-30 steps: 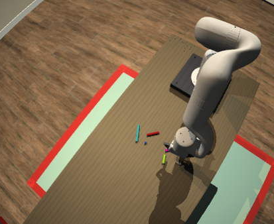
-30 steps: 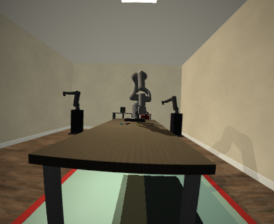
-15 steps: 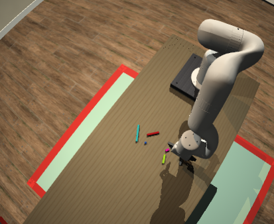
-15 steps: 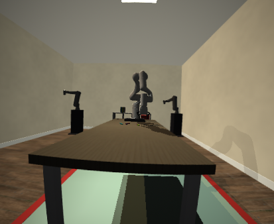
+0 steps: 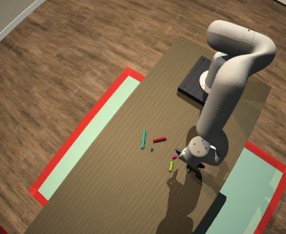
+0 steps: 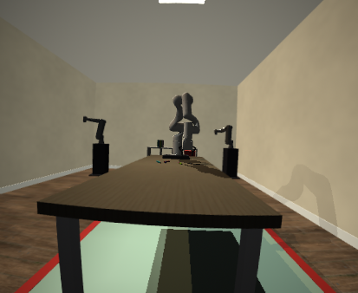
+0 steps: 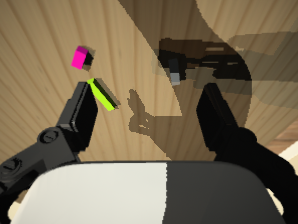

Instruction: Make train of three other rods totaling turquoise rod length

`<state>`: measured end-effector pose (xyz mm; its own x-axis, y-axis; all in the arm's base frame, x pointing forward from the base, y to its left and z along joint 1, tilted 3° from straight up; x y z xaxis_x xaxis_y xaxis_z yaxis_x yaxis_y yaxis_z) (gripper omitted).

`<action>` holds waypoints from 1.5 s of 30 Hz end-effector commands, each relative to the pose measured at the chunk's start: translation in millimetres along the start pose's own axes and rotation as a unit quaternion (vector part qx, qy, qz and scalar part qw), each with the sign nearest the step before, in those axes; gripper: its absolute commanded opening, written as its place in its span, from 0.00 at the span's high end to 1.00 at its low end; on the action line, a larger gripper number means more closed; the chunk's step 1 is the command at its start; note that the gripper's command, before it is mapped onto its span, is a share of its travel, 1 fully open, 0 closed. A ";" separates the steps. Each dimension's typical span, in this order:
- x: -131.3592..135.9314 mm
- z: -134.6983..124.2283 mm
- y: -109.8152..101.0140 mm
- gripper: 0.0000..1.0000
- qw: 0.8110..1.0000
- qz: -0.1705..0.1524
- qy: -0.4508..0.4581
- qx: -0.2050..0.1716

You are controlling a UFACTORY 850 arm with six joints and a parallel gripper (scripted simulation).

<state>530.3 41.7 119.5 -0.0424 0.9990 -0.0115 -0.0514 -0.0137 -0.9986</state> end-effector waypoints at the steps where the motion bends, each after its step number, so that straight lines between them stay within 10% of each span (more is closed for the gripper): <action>1: 0.0 -0.7 -0.8 0.00 1.000 0.000 0.000 -0.001; 45: 0.0 -0.7 -0.8 0.00 1.000 0.000 0.000 -0.001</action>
<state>530.3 41.7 119.5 -0.0424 0.9990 -0.0115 -0.0514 -0.0137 -0.9986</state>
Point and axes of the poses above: the point where the finger pads meet when closed, its own y axis out along the fingers, its own x axis across the jaws, z = x × y, the point moved 10 cm from there along -y, back along the fingers, and after that the axes turned 10 degrees about -y, right-handed, at the moved point
